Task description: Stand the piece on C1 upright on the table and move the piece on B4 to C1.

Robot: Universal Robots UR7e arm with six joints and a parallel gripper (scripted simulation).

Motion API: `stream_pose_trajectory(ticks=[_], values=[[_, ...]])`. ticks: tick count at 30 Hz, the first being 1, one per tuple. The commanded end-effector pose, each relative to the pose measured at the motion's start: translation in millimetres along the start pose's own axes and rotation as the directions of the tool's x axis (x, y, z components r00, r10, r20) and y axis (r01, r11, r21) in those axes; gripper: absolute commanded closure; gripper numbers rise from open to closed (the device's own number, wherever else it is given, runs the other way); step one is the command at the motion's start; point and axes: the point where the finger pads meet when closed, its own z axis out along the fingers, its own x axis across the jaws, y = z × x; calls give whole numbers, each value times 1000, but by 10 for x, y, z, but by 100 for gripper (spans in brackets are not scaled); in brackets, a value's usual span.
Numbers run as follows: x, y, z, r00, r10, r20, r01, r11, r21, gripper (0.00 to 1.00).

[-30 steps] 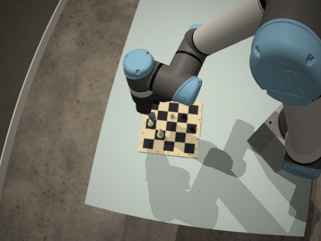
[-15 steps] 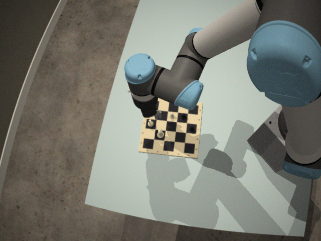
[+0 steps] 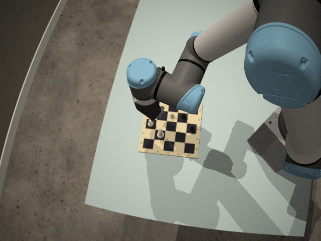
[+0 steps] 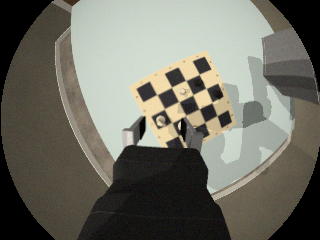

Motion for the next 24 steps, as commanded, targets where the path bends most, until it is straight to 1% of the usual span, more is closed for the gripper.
stream_pose_trajectory(ticks=[1,6,8,16,23,24], values=[[-28,19,27,968,-249,3,249,968,-11,0],[-44,47,52,904,-428,5,428,904,-10,0],[-44,47,52,904,-428,5,428,904,-10,0],[-60,99,85,763,-646,7,646,763,-9,0],[-65,141,107,639,-769,9,769,639,-7,0],[-65,141,107,639,-769,9,769,639,-7,0]])
